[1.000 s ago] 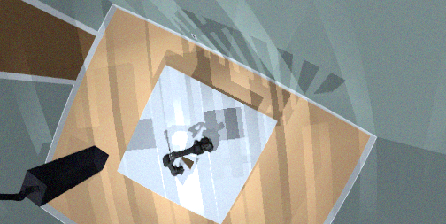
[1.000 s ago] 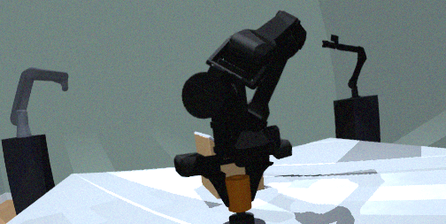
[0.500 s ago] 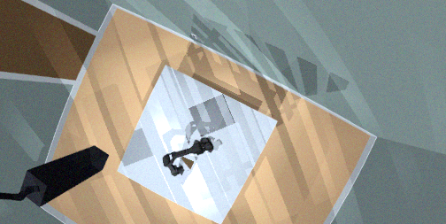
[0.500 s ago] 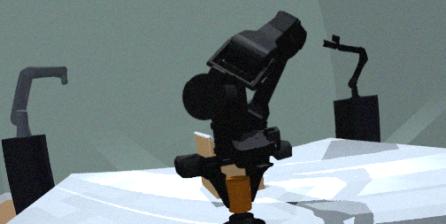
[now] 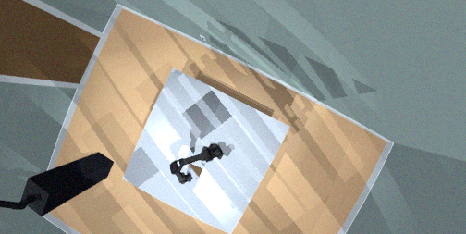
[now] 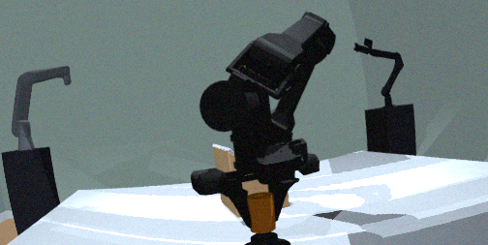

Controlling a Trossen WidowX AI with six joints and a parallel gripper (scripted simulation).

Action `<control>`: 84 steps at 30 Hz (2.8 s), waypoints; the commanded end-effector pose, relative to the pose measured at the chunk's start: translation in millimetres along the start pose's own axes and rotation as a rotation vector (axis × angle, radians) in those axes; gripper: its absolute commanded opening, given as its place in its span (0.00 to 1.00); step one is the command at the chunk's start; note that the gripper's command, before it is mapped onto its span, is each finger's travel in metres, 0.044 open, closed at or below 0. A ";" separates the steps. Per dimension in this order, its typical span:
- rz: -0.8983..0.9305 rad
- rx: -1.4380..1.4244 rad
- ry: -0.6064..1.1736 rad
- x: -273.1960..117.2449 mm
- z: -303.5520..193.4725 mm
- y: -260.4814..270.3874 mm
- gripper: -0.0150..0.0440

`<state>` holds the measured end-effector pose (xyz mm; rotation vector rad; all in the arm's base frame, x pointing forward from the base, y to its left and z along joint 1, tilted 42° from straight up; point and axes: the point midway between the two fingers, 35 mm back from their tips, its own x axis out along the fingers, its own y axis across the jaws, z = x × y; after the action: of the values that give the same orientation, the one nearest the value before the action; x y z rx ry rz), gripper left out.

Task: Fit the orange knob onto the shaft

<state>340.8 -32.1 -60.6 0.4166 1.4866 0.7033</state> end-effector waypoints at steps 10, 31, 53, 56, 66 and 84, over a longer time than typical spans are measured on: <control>0.003 0.072 -0.004 0.5 0.5 -0.1 0.25; 0.003 -0.024 -0.004 11.4 -0.6 0.3 0.25; 0.000 0.003 -0.001 13.5 -0.5 0.2 0.57; 0.000 0.003 -0.001 13.5 -0.5 0.2 0.70; 0.000 0.003 -0.001 13.5 -0.5 0.2 1.00; -0.004 0.009 0.000 -82.5 1.3 -4.5 1.00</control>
<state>349.3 -87.4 -4.3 0.4254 1.4708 0.6751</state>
